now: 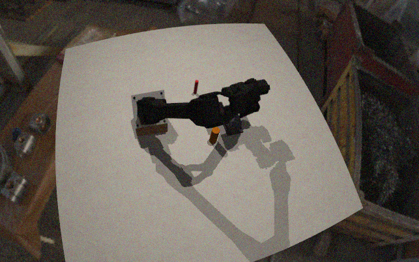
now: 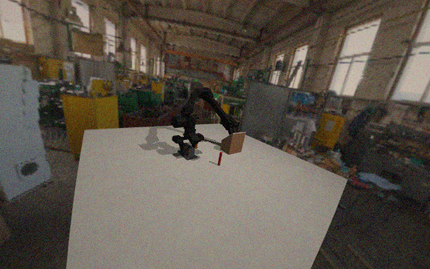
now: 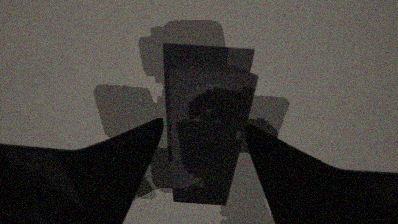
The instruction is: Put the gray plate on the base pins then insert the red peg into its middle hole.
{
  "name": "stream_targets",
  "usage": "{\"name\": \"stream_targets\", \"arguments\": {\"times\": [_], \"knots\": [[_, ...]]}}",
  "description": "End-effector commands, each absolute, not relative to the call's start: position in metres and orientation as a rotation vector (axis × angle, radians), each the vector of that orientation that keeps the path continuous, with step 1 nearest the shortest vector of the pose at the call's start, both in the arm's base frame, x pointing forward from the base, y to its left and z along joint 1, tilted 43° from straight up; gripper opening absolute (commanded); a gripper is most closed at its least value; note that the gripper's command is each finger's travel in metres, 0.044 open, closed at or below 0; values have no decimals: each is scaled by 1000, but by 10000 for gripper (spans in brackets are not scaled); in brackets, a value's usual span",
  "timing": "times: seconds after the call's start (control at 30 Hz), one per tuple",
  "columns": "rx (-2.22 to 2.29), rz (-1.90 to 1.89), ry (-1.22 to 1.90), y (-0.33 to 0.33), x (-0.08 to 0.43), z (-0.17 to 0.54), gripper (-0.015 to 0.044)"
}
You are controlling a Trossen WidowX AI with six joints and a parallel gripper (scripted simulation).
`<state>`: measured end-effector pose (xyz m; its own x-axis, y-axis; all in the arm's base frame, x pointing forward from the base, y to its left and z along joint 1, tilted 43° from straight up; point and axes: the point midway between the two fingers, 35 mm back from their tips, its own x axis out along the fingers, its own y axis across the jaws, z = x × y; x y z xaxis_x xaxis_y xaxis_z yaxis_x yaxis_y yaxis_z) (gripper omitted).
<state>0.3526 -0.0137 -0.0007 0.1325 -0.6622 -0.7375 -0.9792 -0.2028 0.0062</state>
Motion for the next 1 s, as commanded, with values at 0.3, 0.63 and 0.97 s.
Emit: {"name": "stream_targets", "arguments": {"times": [0.3, 0.63, 0.97], "knots": [[-1927, 855, 1564, 29, 351, 41, 440], [-1931, 863, 1573, 68, 339, 84, 440], [-1412, 271, 1583, 106, 313, 49, 440]]}}
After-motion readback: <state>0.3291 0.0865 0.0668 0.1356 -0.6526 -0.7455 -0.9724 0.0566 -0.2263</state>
